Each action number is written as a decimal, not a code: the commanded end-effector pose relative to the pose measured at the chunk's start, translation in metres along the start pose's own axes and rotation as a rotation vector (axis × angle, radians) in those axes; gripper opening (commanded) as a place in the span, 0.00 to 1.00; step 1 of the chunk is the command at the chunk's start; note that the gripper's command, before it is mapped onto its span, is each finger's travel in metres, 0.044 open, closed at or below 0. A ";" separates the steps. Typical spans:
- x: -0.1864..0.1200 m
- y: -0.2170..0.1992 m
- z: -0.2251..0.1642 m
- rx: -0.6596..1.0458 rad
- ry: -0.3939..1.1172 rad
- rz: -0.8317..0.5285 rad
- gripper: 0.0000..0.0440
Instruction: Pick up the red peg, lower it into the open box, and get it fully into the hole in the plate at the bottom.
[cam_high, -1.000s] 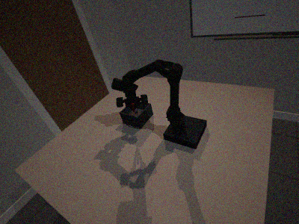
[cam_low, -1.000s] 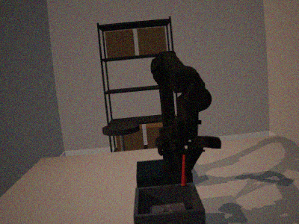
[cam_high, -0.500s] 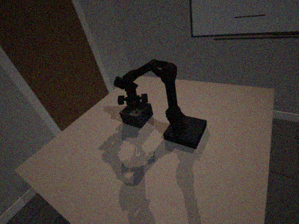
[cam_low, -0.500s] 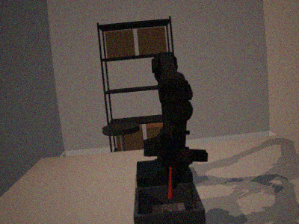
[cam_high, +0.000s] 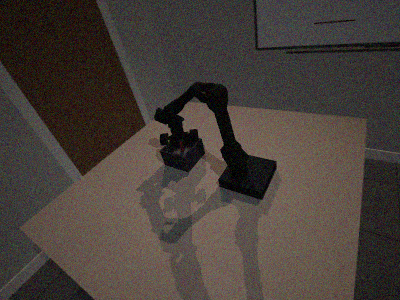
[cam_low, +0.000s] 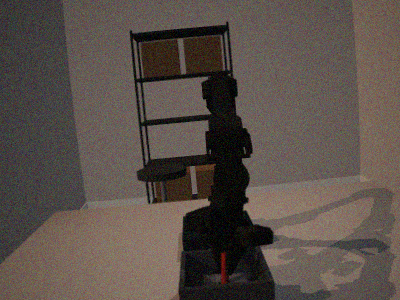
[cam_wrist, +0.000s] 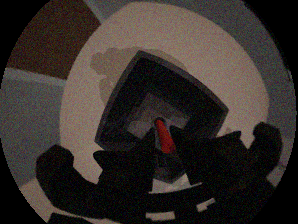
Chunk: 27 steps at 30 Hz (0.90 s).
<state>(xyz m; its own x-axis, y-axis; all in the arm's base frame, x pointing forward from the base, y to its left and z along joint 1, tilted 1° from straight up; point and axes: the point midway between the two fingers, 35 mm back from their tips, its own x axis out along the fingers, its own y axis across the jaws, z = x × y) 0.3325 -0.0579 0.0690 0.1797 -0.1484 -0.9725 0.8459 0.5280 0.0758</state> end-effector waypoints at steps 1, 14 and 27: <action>0.004 0.000 0.002 -0.018 0.011 -0.014 0.32; 0.008 0.020 0.035 -0.062 -0.017 -0.006 0.78; -0.003 0.032 0.078 -0.046 -0.113 0.031 1.00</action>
<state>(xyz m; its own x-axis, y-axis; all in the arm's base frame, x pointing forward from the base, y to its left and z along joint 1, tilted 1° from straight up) 0.3659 -0.0840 0.0735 0.1486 -0.1650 -0.9750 0.7902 0.6127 0.0168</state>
